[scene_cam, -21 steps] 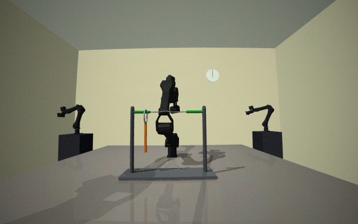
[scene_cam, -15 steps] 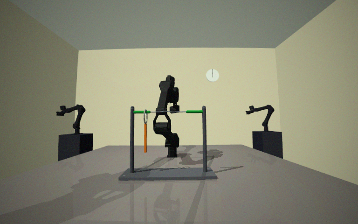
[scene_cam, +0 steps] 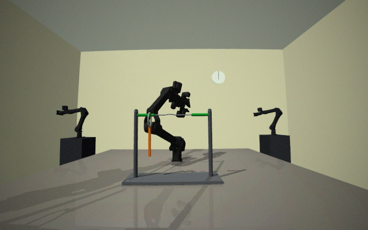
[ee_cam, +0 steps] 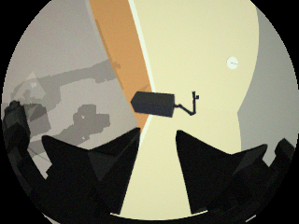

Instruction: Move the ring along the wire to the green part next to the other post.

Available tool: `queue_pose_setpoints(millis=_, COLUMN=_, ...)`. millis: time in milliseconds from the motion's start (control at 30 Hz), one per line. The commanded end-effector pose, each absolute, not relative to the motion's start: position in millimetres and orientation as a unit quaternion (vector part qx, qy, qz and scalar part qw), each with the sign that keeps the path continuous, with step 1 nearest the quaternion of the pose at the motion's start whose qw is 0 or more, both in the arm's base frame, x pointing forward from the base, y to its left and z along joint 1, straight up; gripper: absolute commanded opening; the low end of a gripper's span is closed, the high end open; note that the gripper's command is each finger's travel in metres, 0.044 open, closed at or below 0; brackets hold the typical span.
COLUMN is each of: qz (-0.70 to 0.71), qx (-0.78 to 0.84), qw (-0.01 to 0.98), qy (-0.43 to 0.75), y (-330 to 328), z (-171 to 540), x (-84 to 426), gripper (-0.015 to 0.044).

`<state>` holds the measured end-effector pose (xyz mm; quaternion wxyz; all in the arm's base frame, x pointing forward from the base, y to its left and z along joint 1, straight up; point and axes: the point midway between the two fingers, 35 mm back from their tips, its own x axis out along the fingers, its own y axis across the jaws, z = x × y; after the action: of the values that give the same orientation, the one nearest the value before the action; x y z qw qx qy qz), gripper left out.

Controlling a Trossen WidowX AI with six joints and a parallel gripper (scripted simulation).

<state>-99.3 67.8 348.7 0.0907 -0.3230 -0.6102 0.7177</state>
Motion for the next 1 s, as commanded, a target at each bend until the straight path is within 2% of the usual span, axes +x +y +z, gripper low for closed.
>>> queue_pose_setpoints(millis=0, qz=0.732, qx=-0.348, qw=0.134, qy=-0.57, y=88, z=344, x=-108, gripper=0.016)
queue_pose_setpoints(millis=467, qz=0.745, qx=-0.403, qw=0.277, qy=-0.453, y=158, z=326, x=-97, gripper=0.016)
queue_pose_setpoints(millis=967, qz=0.723, qx=-0.429, qw=0.437, qy=-0.32, y=221, z=299, x=-37, gripper=0.016)
